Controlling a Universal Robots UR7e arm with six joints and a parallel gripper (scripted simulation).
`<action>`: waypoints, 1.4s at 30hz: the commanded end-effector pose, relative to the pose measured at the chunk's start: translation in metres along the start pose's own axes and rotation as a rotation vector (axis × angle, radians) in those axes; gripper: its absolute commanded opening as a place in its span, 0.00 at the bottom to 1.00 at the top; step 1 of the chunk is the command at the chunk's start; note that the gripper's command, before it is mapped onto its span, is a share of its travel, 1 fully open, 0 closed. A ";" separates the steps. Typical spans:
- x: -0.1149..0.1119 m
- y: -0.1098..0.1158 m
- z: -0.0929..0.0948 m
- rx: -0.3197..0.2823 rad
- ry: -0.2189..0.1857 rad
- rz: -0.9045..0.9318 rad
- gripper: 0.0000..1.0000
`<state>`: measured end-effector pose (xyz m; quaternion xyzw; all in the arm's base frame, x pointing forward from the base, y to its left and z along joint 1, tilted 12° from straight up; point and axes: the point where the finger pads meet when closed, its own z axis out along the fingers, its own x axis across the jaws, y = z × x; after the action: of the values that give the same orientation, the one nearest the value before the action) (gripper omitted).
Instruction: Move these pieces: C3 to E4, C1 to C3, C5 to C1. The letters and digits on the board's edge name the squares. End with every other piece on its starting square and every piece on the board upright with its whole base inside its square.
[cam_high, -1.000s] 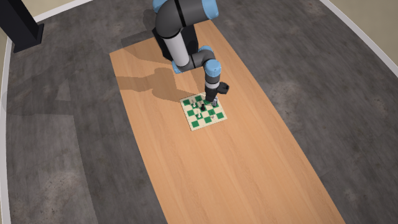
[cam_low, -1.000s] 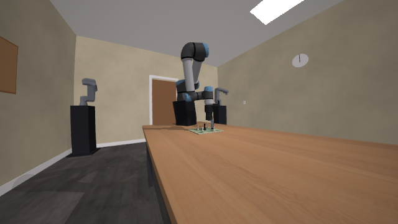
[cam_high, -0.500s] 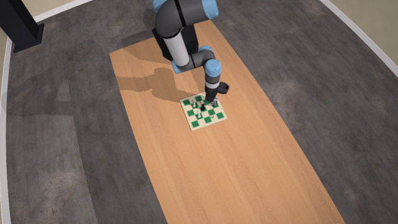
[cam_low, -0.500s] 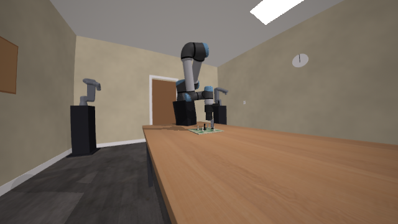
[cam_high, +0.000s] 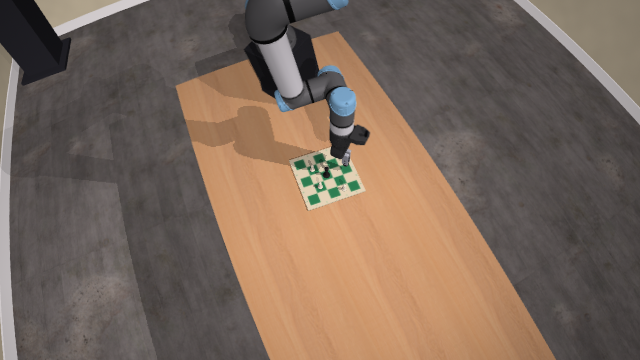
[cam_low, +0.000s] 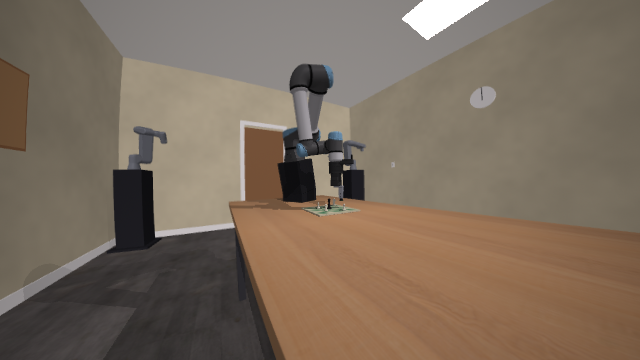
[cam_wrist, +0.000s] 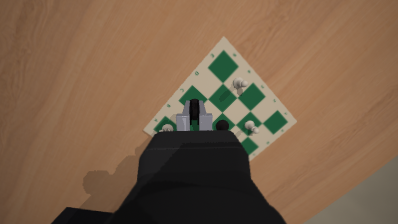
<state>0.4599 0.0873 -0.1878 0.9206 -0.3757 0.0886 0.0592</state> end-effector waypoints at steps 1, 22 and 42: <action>0.000 0.000 -0.013 0.000 0.000 0.000 0.00; 0.000 0.000 -0.064 0.000 0.000 0.000 0.00; 0.007 0.004 -0.064 0.000 -0.001 -0.047 0.00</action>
<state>0.4531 0.0956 -0.1246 0.9242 -0.3670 0.0873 0.0603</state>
